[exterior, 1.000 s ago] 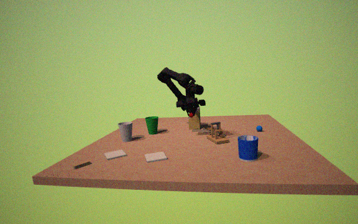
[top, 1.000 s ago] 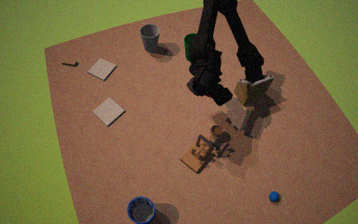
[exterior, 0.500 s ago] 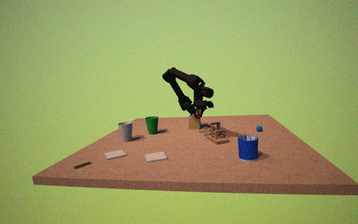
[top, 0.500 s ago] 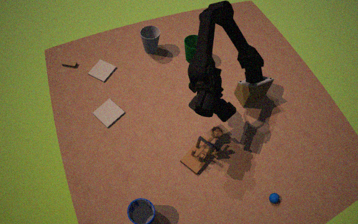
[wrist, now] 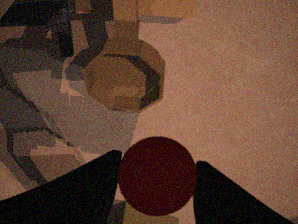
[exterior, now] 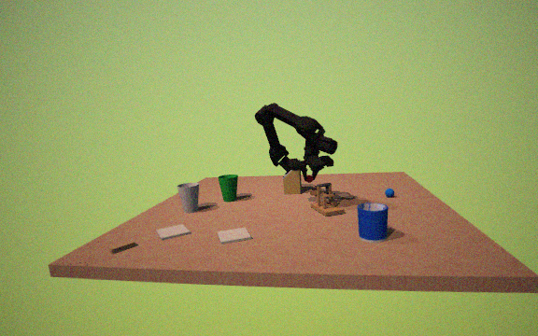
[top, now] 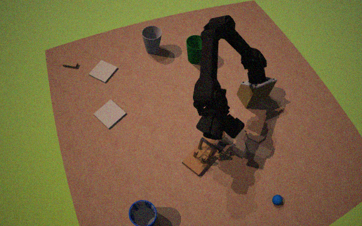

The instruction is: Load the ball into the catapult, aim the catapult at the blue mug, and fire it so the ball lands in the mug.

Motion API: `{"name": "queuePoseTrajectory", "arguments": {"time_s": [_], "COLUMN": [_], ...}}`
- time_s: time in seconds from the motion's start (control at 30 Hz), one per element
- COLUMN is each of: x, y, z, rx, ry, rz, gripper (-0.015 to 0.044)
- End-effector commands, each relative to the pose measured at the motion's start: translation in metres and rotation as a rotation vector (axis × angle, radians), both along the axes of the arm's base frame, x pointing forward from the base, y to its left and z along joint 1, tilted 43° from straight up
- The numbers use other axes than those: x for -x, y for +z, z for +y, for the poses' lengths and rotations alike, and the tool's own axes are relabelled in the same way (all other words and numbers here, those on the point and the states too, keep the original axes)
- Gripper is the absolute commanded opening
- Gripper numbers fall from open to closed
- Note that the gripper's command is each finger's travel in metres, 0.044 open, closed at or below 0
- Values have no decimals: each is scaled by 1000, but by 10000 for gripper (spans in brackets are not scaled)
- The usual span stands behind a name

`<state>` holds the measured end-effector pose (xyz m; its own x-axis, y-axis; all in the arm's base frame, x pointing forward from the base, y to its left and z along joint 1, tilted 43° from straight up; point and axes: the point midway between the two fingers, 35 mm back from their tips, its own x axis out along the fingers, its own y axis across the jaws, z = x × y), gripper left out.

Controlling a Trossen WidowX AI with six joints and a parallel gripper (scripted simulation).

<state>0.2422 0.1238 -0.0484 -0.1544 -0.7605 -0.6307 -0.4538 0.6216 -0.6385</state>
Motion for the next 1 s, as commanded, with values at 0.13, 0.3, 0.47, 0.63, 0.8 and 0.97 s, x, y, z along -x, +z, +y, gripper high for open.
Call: {"name": "queuePoseTrajectory", "arguments": {"time_s": [0.13,0.3,0.47,0.63,0.8,0.97], "x": [3,2,2,1,0,-1], "y": [-25,-32,-37,-41,-46,-43], "z": [10,4,-1,-4,-10,-6], "rx": [19,20,21,21,21,13], "ry": [11,11,11,11,11,4], "rz": [64,65,65,65,65,55], "gripper": [0,0,0,0,0,0]}}
